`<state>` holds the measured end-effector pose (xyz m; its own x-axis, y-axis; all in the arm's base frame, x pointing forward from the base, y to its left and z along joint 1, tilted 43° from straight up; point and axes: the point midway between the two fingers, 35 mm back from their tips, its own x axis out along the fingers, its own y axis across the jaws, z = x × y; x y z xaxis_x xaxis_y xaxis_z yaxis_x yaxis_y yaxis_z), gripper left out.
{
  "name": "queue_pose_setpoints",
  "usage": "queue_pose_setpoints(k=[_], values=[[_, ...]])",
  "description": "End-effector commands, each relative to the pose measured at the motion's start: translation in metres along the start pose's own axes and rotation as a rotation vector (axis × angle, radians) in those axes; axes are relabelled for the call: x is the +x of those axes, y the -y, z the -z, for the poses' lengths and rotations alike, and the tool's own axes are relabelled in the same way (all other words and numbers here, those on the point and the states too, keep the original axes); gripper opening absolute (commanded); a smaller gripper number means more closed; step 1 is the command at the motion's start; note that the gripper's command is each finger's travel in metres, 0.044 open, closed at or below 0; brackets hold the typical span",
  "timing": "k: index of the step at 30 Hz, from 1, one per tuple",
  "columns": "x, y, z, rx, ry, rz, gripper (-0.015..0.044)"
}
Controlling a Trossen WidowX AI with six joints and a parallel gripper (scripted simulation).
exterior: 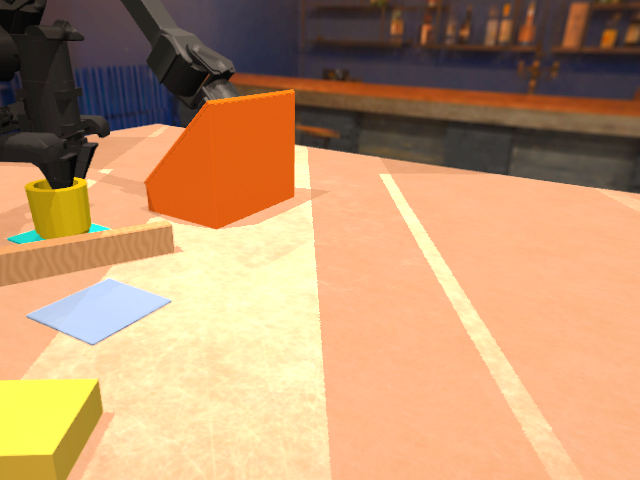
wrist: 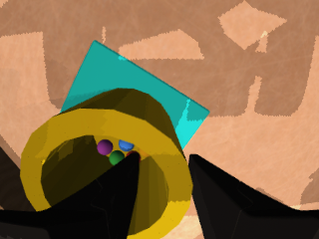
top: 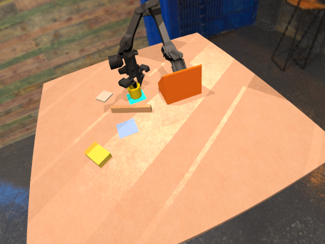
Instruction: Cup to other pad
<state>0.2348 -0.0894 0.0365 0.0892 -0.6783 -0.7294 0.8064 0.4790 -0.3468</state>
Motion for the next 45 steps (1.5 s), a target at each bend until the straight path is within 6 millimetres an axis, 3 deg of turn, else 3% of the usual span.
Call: queue_pose_setpoints(k=[1, 45], values=[[0.000, 0.000, 0.000, 0.001, 0.000, 0.000, 0.0147], [-0.047, -0.001, 0.006, -0.006, 0.002, 0.001, 0.0147]])
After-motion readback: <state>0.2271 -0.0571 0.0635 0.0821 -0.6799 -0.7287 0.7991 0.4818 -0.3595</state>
